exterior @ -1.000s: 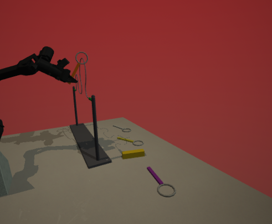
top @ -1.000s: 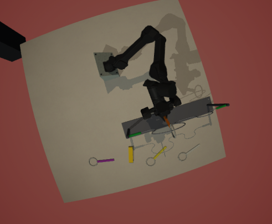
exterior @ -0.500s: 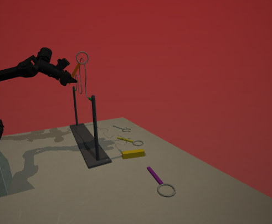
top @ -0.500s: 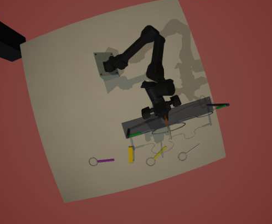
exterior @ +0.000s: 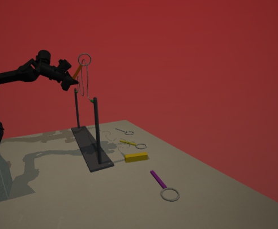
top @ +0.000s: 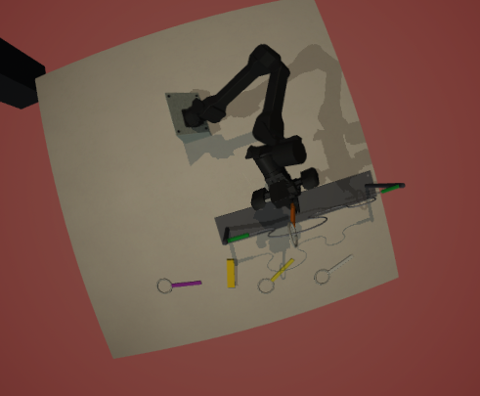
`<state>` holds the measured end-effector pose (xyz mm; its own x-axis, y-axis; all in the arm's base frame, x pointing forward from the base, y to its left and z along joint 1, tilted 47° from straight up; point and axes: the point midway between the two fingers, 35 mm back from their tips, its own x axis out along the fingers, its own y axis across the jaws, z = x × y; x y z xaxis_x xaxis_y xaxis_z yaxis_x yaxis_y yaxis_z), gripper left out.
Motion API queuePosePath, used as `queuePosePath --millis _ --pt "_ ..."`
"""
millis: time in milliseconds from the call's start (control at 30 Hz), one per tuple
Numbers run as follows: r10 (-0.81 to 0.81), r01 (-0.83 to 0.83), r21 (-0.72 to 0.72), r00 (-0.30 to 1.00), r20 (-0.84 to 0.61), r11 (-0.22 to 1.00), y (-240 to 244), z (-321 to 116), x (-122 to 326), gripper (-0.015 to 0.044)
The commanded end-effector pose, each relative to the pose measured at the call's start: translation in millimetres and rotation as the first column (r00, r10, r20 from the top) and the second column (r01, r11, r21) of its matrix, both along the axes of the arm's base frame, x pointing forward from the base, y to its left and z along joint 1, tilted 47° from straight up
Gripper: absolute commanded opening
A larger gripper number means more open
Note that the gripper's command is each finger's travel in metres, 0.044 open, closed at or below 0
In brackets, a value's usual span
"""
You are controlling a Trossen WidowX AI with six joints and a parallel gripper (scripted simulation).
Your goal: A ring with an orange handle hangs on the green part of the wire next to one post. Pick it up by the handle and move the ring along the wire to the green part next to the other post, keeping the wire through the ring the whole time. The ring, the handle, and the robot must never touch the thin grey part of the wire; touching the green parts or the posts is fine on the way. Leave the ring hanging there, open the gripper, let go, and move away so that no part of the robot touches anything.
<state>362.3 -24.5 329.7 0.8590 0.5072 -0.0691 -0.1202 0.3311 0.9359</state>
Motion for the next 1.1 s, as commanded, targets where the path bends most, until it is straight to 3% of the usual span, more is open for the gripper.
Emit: queuePosePath --millis 0,333,1067 --pt "0.003 -0.003 0.051 1.0 -0.003 0.999 1.6 0.3 -1.5 -0.015" --pt "-0.077 0.073 0.178 0.997 0.013 0.981 7.7 3.1 7.3 -0.015" --pt "-0.083 0.081 0.425 0.996 -0.014 0.901 9.1 11.9 7.7 -0.015"
